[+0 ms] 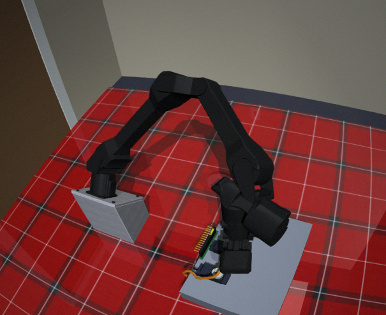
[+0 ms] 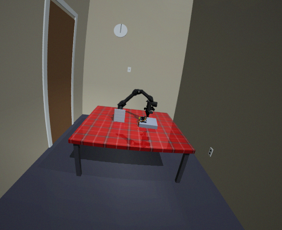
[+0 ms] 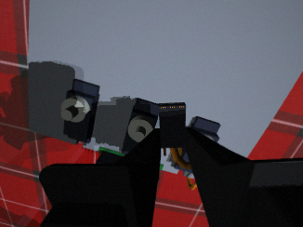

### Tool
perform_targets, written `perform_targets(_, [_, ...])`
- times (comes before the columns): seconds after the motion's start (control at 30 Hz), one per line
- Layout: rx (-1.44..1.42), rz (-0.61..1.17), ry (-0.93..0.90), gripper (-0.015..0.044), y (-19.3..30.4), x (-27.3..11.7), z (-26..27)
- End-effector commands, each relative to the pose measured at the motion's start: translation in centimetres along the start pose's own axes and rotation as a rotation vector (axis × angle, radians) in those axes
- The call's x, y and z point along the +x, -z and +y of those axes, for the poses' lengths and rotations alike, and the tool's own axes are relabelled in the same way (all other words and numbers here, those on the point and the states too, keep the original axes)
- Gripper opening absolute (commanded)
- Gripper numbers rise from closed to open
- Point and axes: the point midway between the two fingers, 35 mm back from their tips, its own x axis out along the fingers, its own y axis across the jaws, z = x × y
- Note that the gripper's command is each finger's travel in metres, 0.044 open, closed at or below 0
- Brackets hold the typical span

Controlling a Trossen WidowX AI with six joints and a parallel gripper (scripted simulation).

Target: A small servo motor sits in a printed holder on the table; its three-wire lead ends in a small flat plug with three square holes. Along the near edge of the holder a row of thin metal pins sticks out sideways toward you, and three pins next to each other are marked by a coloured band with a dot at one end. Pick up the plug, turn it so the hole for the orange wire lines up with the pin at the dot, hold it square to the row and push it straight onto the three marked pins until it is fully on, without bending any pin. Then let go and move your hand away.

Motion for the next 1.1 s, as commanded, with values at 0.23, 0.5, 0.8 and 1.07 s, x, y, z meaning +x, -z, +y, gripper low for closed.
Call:
perform_targets(0.23, [0.086, 0.004, 0.006, 0.0000, 2.9, -0.6, 2.7])
perform_targets(0.5, [0.148, 0.005, 0.005, 0.0000, 5.2, -0.7, 4.6])
perform_targets(0.8, [0.218, 0.007, 0.004, 0.0000, 8.1, -0.5, 6.6])
perform_targets(1.07, [0.281, 0.008, 0.003, 0.0000, 10.8, -0.1, 8.4])
